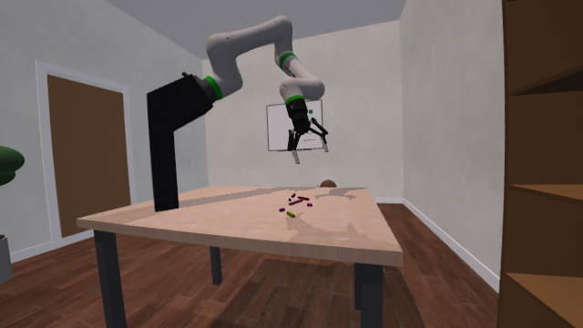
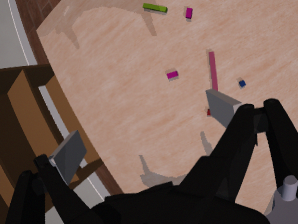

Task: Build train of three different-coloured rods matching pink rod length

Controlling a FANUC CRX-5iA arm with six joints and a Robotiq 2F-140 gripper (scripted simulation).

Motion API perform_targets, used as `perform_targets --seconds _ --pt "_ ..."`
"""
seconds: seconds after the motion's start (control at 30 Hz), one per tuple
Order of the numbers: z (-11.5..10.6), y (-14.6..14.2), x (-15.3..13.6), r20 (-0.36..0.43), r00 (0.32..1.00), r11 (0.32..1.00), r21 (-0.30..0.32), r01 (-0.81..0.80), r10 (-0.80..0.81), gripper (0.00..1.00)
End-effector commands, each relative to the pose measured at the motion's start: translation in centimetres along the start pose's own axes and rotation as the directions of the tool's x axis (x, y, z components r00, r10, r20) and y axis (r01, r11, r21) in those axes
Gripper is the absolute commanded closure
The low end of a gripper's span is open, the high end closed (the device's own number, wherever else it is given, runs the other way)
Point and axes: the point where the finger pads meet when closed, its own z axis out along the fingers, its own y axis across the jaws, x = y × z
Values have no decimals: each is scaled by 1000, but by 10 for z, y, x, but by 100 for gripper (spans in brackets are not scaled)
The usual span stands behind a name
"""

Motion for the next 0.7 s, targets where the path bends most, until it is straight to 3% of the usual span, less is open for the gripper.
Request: perform_targets --seconds 0.0,0.03,0.07,0.17,0.2,0.33,0.37,0.67 --pt "4 5 -2 22 997 998 -2 70 -70 0" --pt "4 5 -2 22 997 998 -2 70 -70 0" --pt "9 13 -4 32 985 985 -18 171 -171 0" --pt "9 13 -4 32 985 985 -18 171 -171 0" --pt "14 21 -7 44 963 964 -31 266 -264 0" --pt "15 22 -7 45 961 962 -32 273 -271 0" --pt "20 30 -10 62 927 927 -43 372 -369 0" --pt "25 39 -12 81 882 882 -51 469 -464 0"
